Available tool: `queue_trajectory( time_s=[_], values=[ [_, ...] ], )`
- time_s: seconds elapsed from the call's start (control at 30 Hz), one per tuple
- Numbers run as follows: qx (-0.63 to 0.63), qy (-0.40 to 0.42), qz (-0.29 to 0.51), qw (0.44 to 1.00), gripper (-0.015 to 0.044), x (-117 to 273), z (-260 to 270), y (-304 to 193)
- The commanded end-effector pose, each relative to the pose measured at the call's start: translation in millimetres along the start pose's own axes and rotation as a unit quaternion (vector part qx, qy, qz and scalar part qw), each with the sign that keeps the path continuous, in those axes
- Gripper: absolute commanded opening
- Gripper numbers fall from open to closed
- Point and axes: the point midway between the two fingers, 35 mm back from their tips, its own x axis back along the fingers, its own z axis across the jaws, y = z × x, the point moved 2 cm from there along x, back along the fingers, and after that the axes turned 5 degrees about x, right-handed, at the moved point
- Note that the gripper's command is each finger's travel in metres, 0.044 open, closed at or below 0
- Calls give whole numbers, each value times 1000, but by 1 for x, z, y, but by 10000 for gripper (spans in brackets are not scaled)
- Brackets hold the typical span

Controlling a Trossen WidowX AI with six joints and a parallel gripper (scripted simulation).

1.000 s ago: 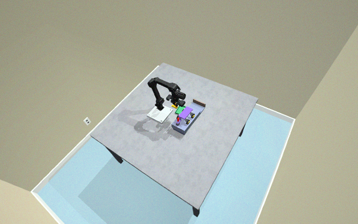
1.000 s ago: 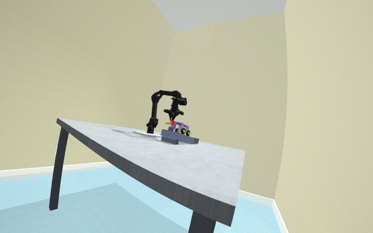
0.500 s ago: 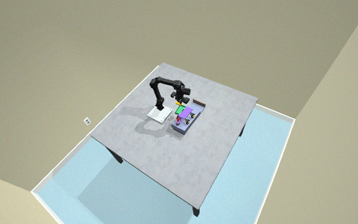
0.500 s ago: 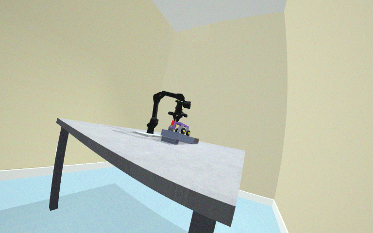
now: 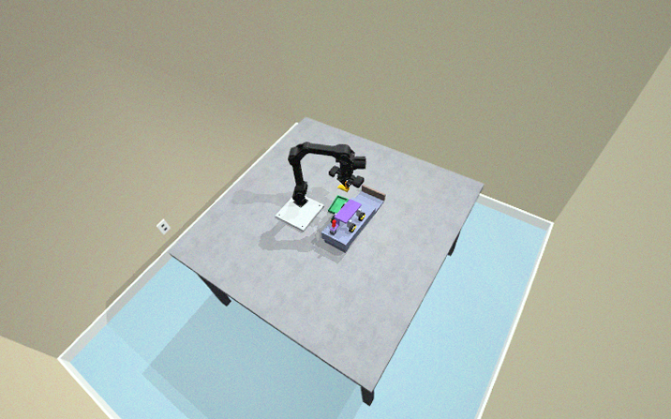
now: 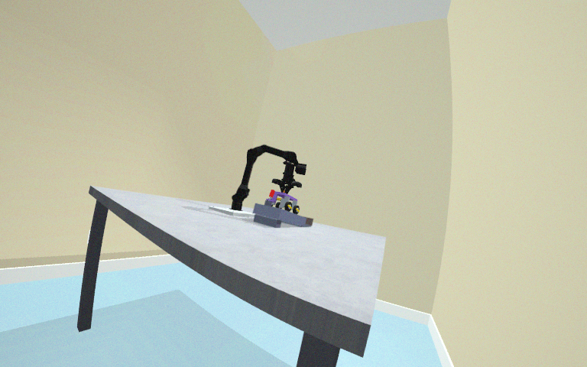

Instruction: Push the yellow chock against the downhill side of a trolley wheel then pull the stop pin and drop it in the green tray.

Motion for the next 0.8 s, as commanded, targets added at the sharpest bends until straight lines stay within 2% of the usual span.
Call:
queue_trajectory(
  time_s=[0.0, 0.37, 0.77],
  values=[
    [0, -4, -4, 1000, 0, 3, -5, 10],
    [180, 3, 9, 984, 0, 3, -6, 13],
    [387, 13, 21, 922, 0, 3, -7, 15]
  ],
)
